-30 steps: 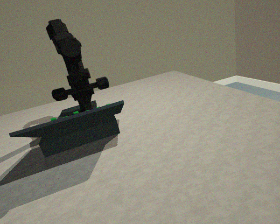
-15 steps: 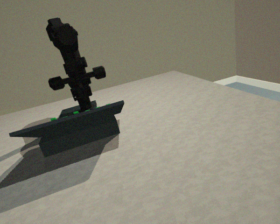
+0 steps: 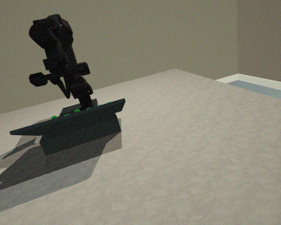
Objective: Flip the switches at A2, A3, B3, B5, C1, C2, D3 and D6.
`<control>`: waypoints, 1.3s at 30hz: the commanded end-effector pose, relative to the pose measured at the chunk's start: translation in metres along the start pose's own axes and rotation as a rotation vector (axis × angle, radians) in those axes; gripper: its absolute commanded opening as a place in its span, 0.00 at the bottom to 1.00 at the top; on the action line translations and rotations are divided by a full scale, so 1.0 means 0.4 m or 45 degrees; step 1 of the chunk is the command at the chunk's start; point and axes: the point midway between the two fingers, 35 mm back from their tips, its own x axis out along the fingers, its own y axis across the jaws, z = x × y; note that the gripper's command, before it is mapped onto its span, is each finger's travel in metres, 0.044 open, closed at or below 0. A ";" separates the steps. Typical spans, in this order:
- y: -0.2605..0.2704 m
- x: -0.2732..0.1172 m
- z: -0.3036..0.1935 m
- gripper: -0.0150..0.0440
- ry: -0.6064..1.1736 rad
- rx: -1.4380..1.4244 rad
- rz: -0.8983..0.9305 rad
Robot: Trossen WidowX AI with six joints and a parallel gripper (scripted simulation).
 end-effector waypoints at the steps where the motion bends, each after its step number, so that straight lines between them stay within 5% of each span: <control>1: -0.032 -0.008 0.003 0.25 -0.013 -0.011 0.010; 8: -0.031 0.079 0.002 0.25 -0.048 -0.011 0.010; 39: -0.031 0.139 0.003 0.25 -0.049 -0.011 0.010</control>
